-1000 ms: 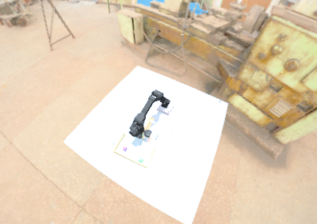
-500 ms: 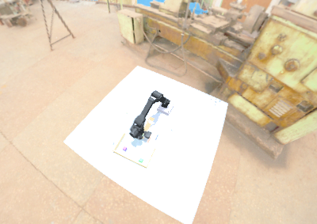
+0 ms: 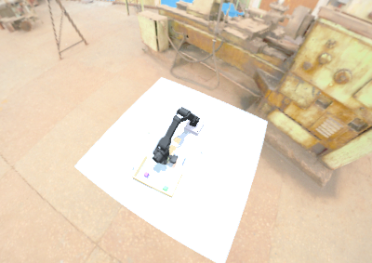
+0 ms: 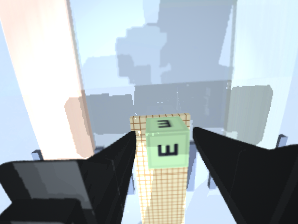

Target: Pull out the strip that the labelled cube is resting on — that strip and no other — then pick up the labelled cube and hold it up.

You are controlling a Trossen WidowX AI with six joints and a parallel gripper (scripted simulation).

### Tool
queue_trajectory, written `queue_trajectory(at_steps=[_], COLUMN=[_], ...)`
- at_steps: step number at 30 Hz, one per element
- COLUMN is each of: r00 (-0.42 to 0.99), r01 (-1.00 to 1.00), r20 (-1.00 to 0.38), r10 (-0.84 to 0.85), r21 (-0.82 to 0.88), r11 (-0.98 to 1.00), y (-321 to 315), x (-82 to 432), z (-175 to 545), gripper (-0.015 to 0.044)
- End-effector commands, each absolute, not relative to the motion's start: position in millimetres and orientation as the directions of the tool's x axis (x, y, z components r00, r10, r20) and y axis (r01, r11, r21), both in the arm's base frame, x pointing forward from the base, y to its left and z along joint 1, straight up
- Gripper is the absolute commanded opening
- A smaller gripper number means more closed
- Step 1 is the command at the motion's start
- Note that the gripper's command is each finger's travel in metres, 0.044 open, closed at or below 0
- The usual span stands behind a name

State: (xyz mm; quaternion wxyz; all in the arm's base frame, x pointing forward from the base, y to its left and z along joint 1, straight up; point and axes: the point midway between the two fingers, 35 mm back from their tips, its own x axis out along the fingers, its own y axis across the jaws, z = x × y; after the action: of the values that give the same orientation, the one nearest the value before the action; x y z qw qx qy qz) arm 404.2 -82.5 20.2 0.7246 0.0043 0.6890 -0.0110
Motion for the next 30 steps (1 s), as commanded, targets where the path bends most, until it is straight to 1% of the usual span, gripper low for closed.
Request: queue_trajectory(at_steps=[1, 4, 10, 14, 30], r00=[0.050, 0.050, 0.050, 0.050, 0.041], r01=[0.022, 0.022, 0.022, 0.022, 0.025], r20=[-0.999, -0.999, -0.999, -0.999, -0.999], r10=[-0.010, -0.010, -0.010, -0.010, -0.009], r21=[-0.009, -0.009, -0.009, -0.009, -0.008], r11=[1.000, 1.000, 1.000, 1.000, 1.000], y=[-82.5, -82.5, -82.5, -82.0, -70.2], x=[404.2, 404.2, 404.2, 401.9, 344.2], z=[20.2, 20.2, 20.2, 22.1, 58.8], gripper=[0.0224, 0.0145, 0.0105, 0.0000, 0.0000])
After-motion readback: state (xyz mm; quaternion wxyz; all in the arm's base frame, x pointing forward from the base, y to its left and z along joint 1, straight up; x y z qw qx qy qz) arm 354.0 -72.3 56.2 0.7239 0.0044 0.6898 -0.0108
